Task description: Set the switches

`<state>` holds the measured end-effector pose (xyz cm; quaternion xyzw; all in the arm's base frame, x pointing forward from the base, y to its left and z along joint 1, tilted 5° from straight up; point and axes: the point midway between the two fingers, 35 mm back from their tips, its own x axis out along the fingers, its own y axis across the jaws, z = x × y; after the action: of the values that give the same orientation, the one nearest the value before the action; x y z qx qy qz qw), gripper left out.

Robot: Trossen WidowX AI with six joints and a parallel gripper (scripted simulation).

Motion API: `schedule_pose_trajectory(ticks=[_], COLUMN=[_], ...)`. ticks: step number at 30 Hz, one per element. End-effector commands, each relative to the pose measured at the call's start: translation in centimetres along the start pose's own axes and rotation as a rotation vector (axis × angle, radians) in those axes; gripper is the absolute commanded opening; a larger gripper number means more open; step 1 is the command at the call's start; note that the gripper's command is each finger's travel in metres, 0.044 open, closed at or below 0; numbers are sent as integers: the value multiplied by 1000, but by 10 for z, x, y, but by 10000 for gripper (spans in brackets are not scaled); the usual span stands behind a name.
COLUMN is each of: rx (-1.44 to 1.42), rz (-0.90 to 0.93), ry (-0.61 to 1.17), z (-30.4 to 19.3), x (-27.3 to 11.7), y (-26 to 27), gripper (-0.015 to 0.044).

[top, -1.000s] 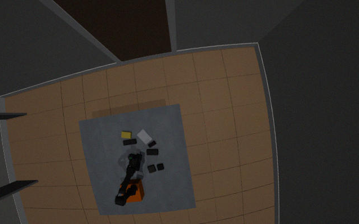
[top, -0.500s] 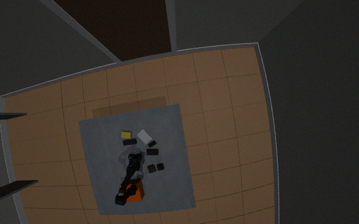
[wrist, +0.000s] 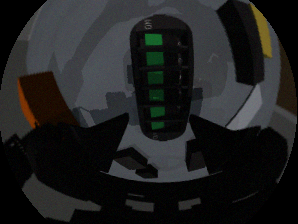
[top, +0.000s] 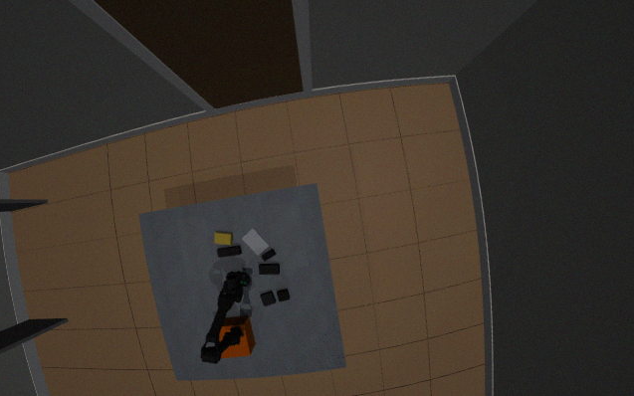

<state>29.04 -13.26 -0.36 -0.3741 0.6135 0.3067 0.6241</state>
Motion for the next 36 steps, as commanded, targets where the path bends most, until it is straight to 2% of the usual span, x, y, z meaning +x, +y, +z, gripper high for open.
schedule_pose_trajectory(ticks=[1,19,21,24,30,36], rx=[-12,-12,-13,-16,-16,-16], rz=[-27,-27,-28,-28,-28,-28], ry=[-7,-7,-8,-10,-10,-10], z=[35,35,35,35,35,35], x=[-28,-28,-38,-74,-77,-77], y=[-2,-2,-3,-2,-2,-2], gripper=[440,440,440,440,440,282])
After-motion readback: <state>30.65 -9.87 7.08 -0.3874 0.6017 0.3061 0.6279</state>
